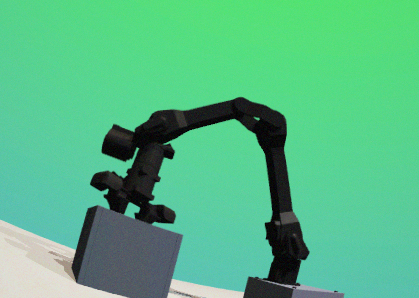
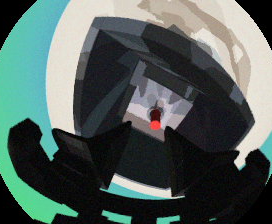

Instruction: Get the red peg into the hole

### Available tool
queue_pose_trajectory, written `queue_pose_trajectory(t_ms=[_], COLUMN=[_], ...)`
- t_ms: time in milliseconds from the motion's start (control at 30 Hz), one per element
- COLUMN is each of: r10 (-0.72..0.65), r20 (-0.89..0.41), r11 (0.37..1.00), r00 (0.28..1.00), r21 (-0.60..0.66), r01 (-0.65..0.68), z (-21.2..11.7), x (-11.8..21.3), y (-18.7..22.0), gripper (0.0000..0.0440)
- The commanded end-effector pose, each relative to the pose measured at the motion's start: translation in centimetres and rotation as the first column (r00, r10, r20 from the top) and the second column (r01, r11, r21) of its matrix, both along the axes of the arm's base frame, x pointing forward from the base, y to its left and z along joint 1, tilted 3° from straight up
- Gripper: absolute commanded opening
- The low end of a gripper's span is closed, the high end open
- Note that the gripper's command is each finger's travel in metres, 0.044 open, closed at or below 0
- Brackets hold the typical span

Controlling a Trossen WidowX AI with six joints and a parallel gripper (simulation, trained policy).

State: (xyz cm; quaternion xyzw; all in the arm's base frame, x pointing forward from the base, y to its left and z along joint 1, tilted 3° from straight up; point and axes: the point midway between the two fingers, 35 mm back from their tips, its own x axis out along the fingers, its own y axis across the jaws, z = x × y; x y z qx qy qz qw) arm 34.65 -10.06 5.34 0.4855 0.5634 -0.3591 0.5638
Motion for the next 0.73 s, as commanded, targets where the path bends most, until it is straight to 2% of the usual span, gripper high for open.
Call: queue_pose_trajectory(t_ms=[0, 700], r10=[-0.006, -0.047], r20=[0.023, 0.204], r11=[1.000, 0.995], r00=[1.000, 0.978], r21=[0.031, 0.101], r01=[0.005, 0.026], z=[0.9, 6.7], x=[0.5, 3.3], y=[-0.4, -3.3], gripper=[0.0214, 0.0251])
